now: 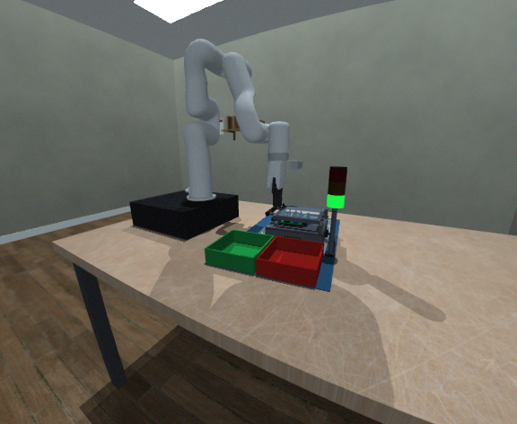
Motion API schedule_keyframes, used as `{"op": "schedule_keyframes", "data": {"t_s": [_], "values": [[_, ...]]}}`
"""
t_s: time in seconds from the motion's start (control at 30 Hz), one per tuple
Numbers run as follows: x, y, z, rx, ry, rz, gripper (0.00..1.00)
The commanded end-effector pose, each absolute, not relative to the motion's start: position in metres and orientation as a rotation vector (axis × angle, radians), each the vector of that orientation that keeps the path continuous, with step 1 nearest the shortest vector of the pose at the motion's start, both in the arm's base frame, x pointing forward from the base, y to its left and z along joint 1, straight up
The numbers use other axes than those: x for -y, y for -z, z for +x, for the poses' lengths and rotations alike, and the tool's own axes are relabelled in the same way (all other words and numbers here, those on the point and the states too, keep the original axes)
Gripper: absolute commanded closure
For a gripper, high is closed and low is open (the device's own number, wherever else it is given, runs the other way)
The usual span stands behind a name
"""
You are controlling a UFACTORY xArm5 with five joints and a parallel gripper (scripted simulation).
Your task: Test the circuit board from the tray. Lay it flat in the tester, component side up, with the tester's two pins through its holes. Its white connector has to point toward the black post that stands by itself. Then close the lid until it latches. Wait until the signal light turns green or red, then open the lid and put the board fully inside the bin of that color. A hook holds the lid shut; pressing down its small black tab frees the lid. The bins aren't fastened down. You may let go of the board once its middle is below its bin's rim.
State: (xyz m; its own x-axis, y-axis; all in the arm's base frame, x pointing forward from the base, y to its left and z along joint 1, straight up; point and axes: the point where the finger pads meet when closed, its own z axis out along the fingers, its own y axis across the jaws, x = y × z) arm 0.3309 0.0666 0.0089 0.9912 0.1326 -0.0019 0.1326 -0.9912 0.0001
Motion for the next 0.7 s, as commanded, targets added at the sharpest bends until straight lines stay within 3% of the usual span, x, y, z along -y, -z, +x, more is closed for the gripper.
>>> {"op": "schedule_keyframes", "data": {"t_s": [0.0, 0.67], "values": [[-0.0669, -0.0091, 0.3321, -0.209, -0.002, 3.135, 1.00], [-0.0669, -0.0069, 0.3321, -0.209, -0.002, 3.135, 1.00]]}}
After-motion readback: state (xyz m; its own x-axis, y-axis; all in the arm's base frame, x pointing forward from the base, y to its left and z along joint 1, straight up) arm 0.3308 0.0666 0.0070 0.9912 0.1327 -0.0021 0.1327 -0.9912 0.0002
